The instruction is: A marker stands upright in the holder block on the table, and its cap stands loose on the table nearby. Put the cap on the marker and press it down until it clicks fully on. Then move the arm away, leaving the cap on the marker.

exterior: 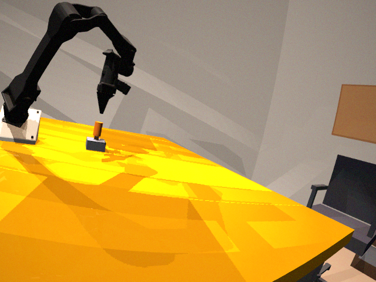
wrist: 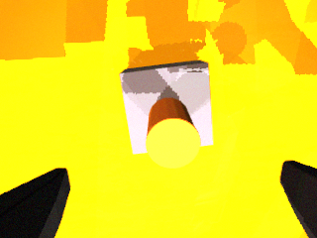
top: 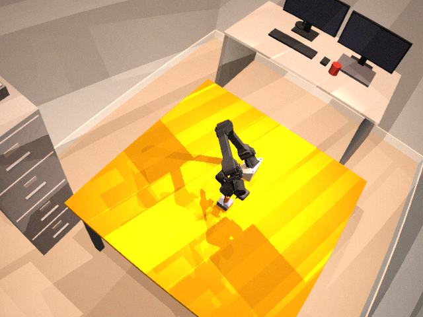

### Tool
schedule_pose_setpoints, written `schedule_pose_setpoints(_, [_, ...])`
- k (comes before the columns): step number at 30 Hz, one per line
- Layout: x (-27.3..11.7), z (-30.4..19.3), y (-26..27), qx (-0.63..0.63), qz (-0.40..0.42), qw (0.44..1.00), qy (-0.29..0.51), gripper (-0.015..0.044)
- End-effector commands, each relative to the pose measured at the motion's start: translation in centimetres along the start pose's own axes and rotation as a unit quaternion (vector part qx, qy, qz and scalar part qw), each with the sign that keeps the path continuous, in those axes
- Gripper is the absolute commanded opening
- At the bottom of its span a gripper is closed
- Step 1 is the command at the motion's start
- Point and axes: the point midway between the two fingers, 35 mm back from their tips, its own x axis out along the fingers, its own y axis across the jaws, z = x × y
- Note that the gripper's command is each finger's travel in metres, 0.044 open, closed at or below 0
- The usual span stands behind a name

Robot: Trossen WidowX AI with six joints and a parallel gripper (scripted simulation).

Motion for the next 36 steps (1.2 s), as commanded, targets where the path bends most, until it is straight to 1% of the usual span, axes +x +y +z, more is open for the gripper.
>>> schedule_pose_setpoints(1, [-0.1, -0.1, -0.1, -0.022, 0.000, 1.000, 0.003, 0.0387])
schedule_pose_setpoints(3, [0.4, -0.1, -0.1, -0.049, -0.001, 0.999, 0.003, 0.0335])
schedule_pose_setpoints(16, [0.4, -0.1, -0.1, -0.049, -0.001, 0.999, 0.003, 0.0000])
schedule_pose_setpoints(28, [0.4, -0.1, -0.1, -0.049, -0.001, 0.999, 0.003, 0.0000])
schedule_pose_setpoints(36, [1.3, -0.1, -0.1, -0.049, -0.001, 0.999, 0.002, 0.0000])
